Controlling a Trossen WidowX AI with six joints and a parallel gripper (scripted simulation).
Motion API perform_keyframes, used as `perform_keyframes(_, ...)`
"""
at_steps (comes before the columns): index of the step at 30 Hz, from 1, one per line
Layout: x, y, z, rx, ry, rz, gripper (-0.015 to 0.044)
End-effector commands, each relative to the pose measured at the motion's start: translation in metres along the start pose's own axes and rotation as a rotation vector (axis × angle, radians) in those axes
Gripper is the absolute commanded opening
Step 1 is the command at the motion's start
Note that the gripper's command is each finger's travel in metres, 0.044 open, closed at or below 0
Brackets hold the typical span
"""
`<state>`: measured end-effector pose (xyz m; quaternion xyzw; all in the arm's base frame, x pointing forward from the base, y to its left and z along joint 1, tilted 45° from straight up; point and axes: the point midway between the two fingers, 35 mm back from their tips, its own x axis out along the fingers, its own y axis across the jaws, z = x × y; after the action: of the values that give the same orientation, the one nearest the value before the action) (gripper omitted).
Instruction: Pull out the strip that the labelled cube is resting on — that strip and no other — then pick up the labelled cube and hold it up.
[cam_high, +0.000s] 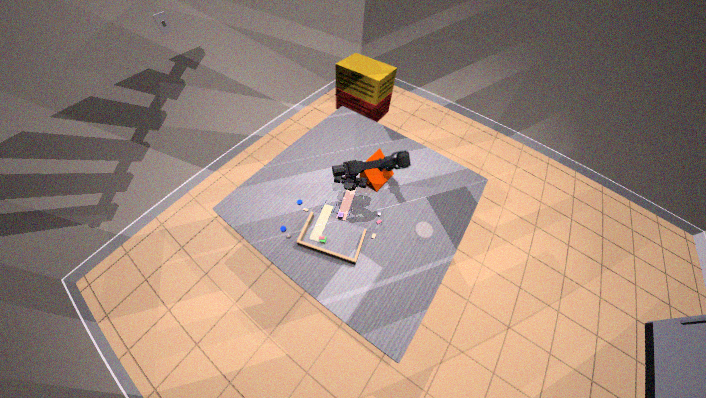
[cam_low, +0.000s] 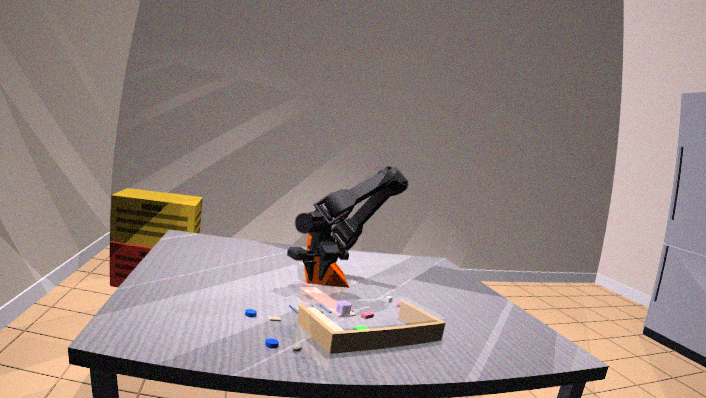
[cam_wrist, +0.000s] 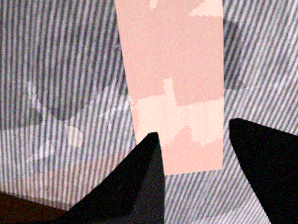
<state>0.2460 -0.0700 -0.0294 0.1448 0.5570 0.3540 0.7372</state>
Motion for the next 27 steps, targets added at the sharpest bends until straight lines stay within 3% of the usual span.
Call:
perform_keyframes(1,-0.002,-0.001,0.016,-0.023,-0.002,0.004,0.0263)
perform_keyframes(8,-0.006,-0.004,0.039,-0.024,-0.003,0.004,0.0440)
perform_keyframes(27,-0.016,-0.009,0.102,-0.026,-0.006,0.004,0.0440)
